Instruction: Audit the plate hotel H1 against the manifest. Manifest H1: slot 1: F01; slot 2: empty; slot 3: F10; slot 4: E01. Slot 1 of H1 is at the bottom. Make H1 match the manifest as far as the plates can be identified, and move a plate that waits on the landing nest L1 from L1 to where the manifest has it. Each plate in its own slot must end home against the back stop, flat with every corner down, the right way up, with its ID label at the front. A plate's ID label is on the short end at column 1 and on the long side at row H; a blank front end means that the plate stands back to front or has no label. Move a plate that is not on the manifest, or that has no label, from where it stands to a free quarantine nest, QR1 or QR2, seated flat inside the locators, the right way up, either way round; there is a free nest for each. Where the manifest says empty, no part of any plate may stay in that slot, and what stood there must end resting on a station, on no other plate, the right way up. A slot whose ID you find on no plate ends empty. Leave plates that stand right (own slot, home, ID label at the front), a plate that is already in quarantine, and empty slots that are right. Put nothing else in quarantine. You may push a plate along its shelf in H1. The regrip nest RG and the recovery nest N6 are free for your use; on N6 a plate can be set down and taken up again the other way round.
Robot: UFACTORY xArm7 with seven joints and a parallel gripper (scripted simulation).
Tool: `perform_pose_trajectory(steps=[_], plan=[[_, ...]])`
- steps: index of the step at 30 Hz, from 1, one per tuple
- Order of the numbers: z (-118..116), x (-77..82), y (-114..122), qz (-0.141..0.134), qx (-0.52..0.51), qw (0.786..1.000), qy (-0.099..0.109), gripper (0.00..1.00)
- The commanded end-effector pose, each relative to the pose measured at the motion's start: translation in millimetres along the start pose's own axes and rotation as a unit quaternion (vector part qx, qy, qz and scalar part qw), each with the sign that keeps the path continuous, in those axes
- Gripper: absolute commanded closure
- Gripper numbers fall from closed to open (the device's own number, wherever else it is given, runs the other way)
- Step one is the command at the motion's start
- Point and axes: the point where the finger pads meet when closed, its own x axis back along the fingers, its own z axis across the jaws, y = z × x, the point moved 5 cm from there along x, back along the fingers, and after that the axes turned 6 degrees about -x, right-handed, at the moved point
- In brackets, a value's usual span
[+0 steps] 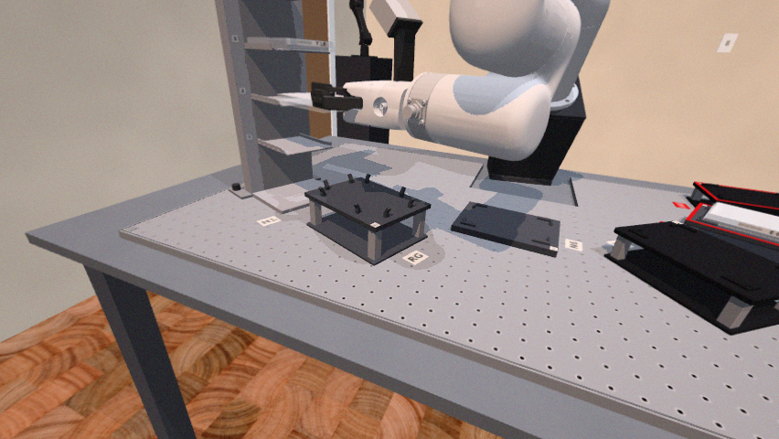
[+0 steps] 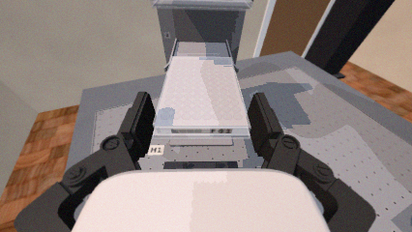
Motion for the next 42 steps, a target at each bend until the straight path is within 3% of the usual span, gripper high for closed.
perform_pose_trajectory(steps=[1,42], plan=[[-0.8,4.9,-1.0,0.001,-0.001,1.0,0.0,1.0],[-0.8,66.8,-0.9,0.001,-0.001,1.0,0.0,1.0]])
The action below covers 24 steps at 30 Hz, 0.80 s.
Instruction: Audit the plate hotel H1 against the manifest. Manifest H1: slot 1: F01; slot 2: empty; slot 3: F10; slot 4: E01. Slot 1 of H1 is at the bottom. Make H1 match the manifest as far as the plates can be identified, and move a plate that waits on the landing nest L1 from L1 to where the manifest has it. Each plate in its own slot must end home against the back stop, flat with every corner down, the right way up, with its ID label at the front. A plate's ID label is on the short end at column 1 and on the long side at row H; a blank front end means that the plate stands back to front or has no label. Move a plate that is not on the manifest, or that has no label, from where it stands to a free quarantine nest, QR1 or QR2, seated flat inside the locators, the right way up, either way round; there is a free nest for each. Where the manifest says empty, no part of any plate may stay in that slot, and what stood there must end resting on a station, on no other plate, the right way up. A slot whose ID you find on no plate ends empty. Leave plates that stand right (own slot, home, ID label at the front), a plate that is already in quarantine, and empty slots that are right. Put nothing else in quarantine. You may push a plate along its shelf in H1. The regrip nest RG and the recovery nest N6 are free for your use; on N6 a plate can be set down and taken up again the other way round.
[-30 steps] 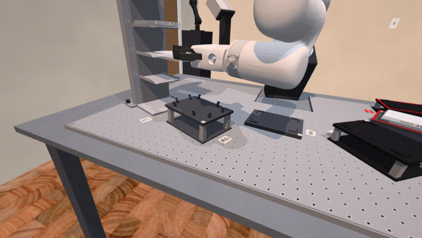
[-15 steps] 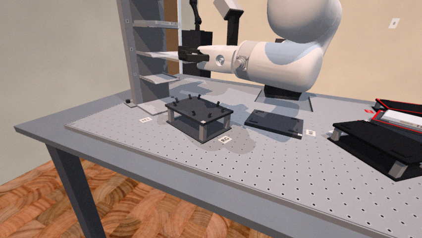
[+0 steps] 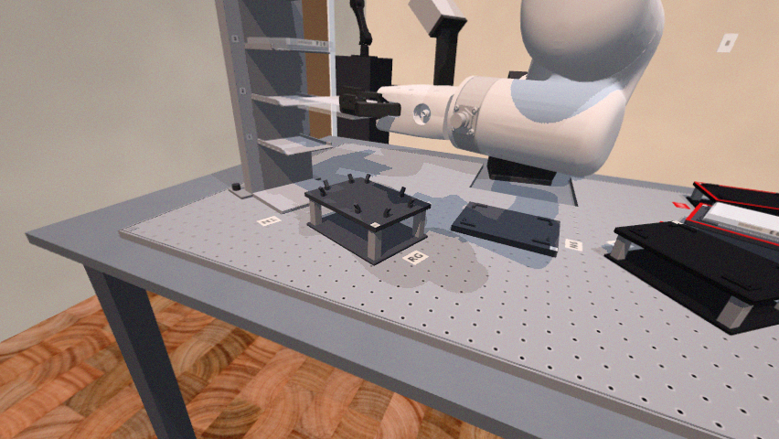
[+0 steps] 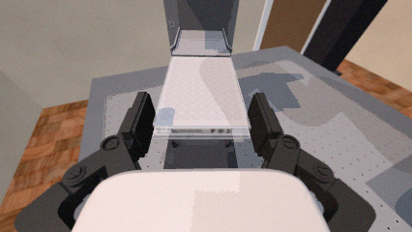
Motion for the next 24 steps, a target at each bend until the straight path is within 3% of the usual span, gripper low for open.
perform_pose_trajectory(steps=[1,24], plan=[[-0.9,7.8,-0.8,0.0,-0.001,1.0,0.0,1.0],[-0.9,41.3,-0.7,0.0,-0.001,1.0,0.0,1.0]])
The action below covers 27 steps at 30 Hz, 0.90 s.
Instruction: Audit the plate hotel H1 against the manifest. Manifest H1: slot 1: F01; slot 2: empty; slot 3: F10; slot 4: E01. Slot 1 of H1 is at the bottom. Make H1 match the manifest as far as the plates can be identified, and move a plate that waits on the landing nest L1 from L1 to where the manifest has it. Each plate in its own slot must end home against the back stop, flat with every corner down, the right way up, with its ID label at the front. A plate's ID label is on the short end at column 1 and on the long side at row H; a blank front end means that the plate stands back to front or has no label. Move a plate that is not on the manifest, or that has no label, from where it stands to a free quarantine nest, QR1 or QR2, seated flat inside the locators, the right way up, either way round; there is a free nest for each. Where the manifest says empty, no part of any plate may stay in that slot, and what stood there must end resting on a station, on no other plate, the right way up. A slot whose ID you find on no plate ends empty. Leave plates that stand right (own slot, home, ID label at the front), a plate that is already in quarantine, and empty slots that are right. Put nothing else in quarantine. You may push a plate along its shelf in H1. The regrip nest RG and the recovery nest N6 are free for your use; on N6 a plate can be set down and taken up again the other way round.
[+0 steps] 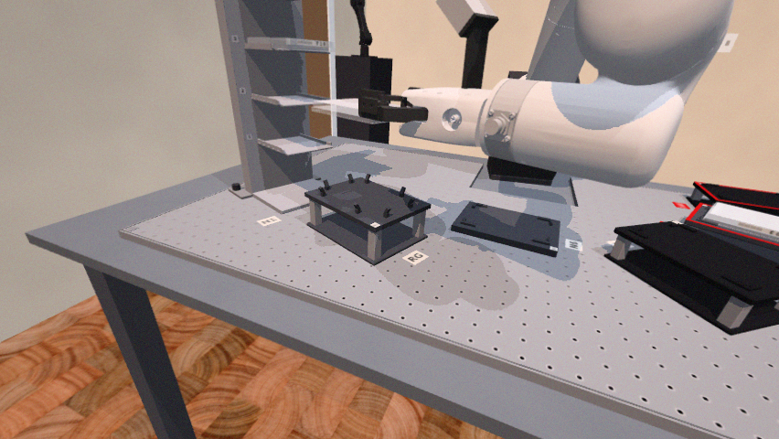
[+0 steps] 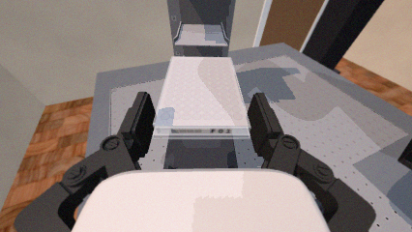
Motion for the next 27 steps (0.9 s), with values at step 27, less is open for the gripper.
perform_pose_trajectory(steps=[27], plan=[[0.5,10.9,12.5,0.0,-0.001,1.0,0.0,1.0]])
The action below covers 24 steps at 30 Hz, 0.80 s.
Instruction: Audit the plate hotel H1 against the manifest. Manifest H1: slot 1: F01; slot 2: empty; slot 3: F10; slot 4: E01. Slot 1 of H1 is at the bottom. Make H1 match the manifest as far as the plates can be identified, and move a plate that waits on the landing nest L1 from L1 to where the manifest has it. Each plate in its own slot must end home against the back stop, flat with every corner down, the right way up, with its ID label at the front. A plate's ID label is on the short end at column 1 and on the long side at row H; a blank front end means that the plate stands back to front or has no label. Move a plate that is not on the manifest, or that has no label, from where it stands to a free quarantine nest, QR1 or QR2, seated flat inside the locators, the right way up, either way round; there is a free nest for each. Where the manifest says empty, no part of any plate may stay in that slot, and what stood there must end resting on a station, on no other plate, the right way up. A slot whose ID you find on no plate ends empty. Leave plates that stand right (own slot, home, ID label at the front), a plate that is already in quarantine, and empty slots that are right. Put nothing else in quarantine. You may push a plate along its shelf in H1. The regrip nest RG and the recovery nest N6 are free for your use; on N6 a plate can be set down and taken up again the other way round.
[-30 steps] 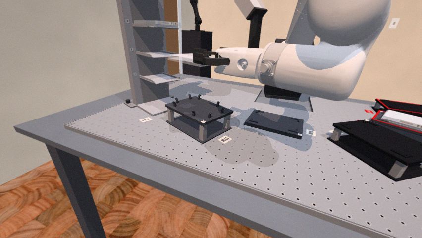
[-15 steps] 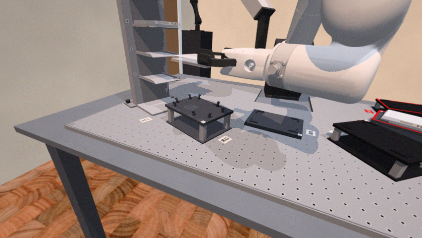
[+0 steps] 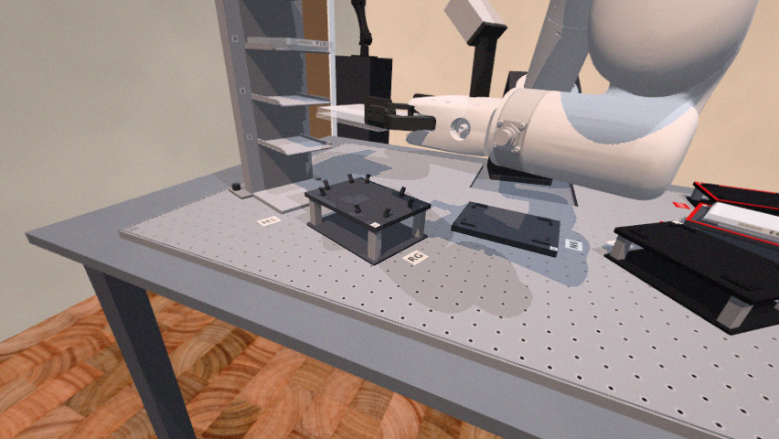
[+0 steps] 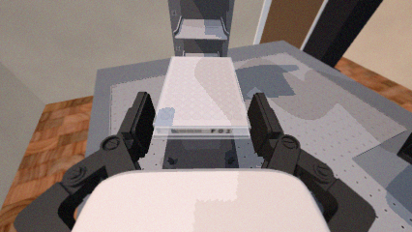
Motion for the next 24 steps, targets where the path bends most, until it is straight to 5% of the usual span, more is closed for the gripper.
perform_pose_trajectory(steps=[1,24], plan=[[-0.2,0.2,6.9,0.0,-0.001,1.0,0.0,1.0],[3.3,0.2,40.1,0.0,-0.001,1.0,0.0,1.0]])
